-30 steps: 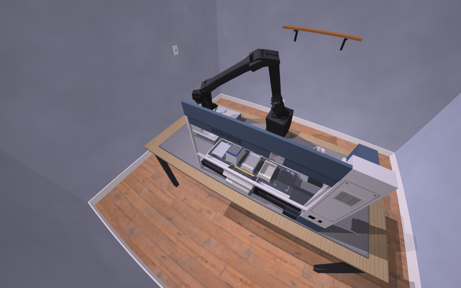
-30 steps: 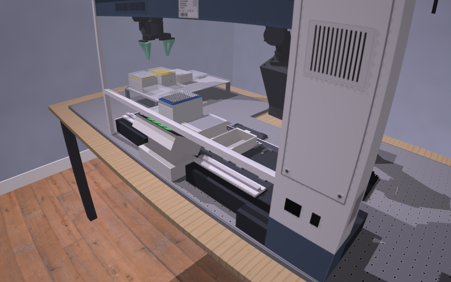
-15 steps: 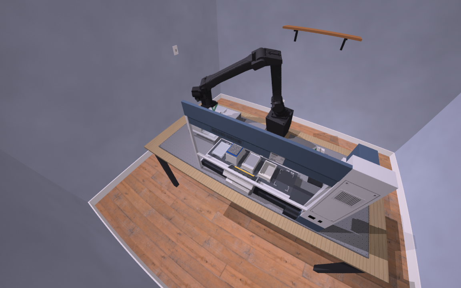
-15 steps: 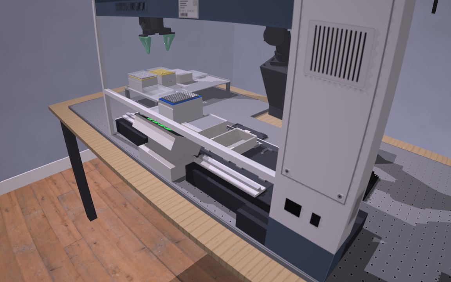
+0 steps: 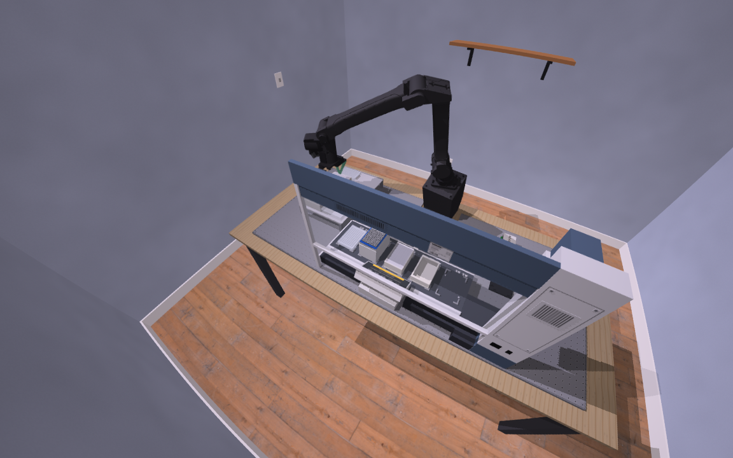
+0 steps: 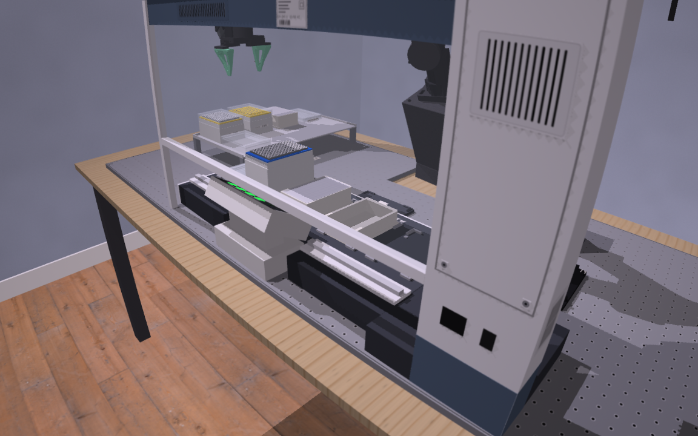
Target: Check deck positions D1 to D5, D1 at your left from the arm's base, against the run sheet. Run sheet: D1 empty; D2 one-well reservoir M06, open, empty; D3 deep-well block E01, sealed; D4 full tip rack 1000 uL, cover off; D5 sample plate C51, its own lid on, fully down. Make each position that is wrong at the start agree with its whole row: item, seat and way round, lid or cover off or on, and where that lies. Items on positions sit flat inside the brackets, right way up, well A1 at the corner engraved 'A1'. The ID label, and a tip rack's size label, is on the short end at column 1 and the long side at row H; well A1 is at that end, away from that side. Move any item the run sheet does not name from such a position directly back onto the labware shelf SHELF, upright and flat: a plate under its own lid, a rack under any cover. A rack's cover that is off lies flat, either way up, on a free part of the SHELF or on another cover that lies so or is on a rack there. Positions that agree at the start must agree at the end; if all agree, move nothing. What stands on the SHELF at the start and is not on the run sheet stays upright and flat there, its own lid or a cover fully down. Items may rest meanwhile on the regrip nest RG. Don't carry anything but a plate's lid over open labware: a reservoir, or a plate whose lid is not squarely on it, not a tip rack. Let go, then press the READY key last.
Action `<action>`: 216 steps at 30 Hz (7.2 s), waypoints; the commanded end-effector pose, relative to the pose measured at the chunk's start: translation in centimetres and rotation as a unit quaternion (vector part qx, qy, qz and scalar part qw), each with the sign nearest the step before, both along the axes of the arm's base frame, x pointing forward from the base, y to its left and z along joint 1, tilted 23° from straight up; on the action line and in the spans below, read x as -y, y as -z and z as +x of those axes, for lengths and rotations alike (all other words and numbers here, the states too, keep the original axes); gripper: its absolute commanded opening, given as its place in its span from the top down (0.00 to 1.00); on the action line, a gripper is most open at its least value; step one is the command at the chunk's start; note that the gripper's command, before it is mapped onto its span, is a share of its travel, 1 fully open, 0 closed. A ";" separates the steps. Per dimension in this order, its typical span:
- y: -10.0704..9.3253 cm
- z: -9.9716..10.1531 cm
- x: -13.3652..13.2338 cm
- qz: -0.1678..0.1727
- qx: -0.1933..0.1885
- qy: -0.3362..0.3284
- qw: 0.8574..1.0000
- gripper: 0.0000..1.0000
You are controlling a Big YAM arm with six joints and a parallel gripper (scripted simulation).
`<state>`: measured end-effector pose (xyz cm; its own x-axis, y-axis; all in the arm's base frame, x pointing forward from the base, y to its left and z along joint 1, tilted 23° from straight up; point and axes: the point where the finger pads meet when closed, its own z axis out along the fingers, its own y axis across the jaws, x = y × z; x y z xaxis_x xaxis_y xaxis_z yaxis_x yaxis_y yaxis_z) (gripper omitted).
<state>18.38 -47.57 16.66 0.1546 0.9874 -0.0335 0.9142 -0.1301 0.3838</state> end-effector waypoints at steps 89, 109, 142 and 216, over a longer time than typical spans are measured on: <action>-2.6 -2.2 0.1 -0.167 -0.037 -0.342 0.924 1.00; -2.6 -2.2 0.1 -0.166 -0.037 -0.339 0.925 1.00; -2.3 -4.1 -0.2 -0.232 -0.058 -0.505 0.829 1.00; -2.0 -6.2 -0.5 -0.320 -0.088 -0.738 0.588 1.00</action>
